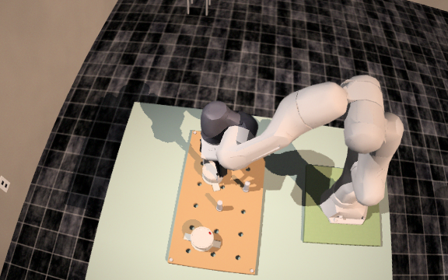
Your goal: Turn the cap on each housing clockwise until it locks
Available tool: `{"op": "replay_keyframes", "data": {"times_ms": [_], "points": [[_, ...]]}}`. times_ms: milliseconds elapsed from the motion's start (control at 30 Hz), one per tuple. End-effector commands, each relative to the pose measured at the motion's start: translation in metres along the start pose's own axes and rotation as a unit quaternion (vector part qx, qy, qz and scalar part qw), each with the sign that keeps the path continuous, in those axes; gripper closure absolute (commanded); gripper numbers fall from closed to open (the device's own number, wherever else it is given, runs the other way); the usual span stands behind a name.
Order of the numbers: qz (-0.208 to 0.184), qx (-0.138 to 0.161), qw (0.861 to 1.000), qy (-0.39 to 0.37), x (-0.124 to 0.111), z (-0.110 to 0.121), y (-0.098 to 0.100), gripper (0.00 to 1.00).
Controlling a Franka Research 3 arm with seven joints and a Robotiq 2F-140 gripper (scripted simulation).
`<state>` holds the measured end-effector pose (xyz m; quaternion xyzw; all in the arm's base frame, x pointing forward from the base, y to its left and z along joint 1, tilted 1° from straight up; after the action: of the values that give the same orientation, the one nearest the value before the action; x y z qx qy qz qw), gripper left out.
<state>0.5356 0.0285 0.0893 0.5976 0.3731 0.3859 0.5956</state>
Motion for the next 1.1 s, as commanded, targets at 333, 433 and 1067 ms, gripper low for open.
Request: {"op": "replay_keyframes", "data": {"times_ms": [333,433,1067], "points": [[-0.002,0.002,1.000,0.000,0.000,-0.005,-0.002,0.90],[-0.002,0.002,1.000,0.000,0.000,-0.007,-0.002,0.90],[-0.002,0.002,1.000,0.000,0.003,-0.021,-0.002,0.90]]}}
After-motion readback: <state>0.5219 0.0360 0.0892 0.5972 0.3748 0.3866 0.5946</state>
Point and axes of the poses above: the point where the finger pads meet when closed, its own y axis back along the fingers, its own z axis across the jaws, x = y × z, the point moved 1 cm from there along y, back along the fingers, and after that the axes turned 10 degrees about y, right-handed, at the moved point
